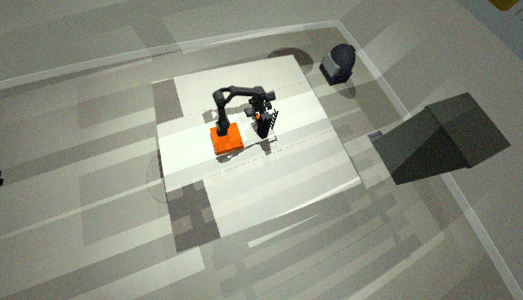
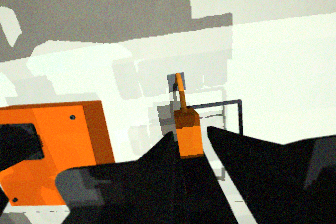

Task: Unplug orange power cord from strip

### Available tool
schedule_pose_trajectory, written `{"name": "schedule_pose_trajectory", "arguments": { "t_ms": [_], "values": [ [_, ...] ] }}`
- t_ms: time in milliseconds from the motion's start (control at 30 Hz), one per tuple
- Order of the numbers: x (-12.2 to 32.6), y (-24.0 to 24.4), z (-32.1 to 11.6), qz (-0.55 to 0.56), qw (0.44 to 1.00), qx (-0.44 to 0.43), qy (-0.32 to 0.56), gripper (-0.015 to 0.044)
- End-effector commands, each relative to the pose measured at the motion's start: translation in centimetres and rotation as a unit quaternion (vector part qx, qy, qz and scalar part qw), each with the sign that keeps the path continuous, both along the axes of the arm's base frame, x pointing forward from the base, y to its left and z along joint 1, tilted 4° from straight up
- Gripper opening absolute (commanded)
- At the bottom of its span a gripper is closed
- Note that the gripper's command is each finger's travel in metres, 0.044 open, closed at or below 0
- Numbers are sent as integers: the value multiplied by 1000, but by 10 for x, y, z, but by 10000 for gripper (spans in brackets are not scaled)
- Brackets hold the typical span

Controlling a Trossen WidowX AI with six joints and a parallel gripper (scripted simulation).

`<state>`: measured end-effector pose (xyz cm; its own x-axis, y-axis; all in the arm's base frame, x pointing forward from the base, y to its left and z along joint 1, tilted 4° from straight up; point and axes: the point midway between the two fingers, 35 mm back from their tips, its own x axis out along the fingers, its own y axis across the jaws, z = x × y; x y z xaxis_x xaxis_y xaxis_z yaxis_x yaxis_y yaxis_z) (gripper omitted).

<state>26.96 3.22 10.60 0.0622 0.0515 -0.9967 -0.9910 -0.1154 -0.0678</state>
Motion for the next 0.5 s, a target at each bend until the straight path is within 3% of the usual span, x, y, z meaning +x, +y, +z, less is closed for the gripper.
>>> {"name": "schedule_pose_trajectory", "arguments": {
  "t_ms": [0,400,467],
  "values": [
    [0,-1,-3,3,1000,2,0,160],
    [0,0,-12,3,1000,2,0,160],
    [1,-1,-9,0,1000,0,-2,108]
  ]
}}
